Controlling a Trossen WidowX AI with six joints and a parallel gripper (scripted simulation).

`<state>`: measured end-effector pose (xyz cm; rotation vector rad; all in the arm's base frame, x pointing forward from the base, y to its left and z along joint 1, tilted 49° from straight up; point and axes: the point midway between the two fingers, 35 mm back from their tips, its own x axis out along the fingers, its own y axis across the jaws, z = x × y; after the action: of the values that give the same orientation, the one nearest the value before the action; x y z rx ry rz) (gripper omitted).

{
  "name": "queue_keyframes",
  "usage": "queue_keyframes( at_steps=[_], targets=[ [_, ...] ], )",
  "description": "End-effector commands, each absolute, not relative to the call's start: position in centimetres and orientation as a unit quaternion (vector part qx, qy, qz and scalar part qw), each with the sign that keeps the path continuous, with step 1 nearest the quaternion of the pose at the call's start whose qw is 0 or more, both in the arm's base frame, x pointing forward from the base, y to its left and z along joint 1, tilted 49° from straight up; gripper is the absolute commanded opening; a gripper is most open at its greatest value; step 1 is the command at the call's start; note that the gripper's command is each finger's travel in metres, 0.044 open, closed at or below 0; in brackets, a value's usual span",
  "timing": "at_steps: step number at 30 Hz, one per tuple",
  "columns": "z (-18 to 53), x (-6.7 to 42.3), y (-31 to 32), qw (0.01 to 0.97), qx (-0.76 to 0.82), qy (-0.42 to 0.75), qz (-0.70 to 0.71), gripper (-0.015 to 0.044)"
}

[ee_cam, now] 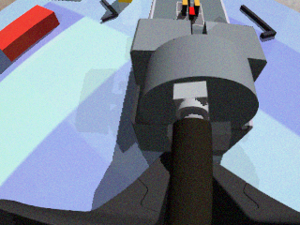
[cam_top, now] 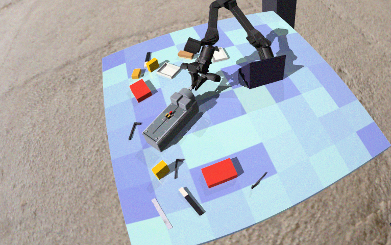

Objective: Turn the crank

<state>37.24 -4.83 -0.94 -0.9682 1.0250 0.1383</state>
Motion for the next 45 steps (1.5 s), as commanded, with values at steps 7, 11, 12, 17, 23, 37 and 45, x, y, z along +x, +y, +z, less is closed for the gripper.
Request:
queue_keyframes(
  at_steps=[7, 11, 12, 17, 23, 37, 45],
  targets=[
    [-0.16, 37.72, -5.22, 0.763, -0.447, 0.464, 0.054, 0.0],
    [-0.14, 37.74, -5.25, 0.763, -0.447, 0.464, 0.054, 0.0],
    [-0.13, 37.75, -5.25, 0.763, -0.447, 0.464, 0.054, 0.0],
    [-0.11, 37.77, -5.28, 0.763, -0.447, 0.464, 0.054, 0.0],
    [-0.08, 37.8, -5.33, 0.763, -0.447, 0.464, 0.054, 0.0],
    [-0.02, 37.87, -5.44, 0.763, -0.447, 0.464, 0.054, 0.0],
    [0.02, 37.9, -5.5, 0.763, -0.447, 0.464, 0.054, 0.0]
  ],
)
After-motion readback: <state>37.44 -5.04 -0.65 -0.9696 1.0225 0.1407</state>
